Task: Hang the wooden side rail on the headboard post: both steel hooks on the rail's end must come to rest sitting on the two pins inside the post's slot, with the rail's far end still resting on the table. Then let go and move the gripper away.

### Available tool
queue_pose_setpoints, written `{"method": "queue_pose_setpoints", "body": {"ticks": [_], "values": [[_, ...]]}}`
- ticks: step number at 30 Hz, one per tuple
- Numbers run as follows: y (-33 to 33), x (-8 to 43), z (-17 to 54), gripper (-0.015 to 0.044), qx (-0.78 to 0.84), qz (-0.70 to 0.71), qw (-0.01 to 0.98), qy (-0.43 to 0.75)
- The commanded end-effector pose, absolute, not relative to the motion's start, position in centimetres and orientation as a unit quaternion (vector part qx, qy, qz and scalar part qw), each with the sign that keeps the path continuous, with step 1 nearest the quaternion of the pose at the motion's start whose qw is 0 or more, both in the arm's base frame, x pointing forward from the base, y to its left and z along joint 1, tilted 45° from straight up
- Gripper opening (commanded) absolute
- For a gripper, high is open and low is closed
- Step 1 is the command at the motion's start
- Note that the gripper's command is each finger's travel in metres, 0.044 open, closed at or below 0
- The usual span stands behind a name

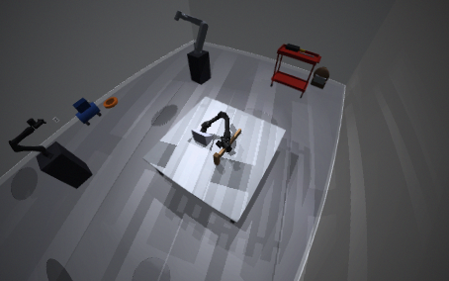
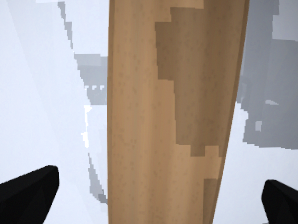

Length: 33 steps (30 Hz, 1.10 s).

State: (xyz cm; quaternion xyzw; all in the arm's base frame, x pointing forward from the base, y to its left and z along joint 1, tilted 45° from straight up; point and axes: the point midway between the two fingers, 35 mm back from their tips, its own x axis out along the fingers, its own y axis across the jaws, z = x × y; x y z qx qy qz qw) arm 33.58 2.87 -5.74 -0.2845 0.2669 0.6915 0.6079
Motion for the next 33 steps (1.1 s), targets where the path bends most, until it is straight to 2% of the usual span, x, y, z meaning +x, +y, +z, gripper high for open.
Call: {"method": "queue_pose_setpoints", "body": {"ticks": [1, 8, 20, 25, 29, 33], "values": [[3.42, 33.43, -6.21, 0.044, -0.281, 0.692, 0.609, 0.267], [4.04, 33.27, -6.79, 0.044, -0.281, 0.693, 0.609, 0.266], [4.04, 33.27, -6.79, 0.0125, -0.281, 0.693, 0.609, 0.266], [4.04, 33.27, -6.79, 0.0092, -0.281, 0.693, 0.609, 0.266], [4.04, 33.27, -6.79, 0.0, -0.281, 0.693, 0.609, 0.266], [4.04, 33.27, -6.79, 0.0, -0.281, 0.693, 0.609, 0.266]]}}
